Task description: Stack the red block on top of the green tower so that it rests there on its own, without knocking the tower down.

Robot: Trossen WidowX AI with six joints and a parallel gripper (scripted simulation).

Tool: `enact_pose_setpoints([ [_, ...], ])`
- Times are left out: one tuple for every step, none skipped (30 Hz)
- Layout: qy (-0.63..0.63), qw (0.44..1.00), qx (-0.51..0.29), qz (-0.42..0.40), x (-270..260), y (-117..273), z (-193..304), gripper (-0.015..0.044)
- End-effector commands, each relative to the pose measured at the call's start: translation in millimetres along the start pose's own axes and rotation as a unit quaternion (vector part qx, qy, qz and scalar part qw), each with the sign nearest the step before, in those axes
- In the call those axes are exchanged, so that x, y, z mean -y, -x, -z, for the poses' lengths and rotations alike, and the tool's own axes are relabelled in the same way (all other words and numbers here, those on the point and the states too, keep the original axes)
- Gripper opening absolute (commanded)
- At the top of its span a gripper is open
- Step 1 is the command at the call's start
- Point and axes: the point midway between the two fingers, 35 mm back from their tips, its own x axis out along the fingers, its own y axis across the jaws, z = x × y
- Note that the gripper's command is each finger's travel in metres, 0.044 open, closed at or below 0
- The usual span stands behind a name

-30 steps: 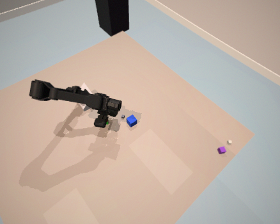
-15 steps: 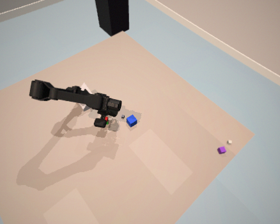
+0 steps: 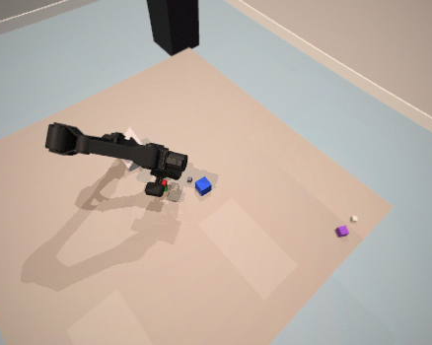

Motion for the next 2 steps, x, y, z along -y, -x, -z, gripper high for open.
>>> enact_pose_setpoints([
  [-0.001, 1.0, 0.0, 0.0, 0.0, -0.3, -0.1, 0.044],
  [-0.001, 1.0, 0.0, 0.0, 0.0, -0.3, -0.1, 0.044],
])
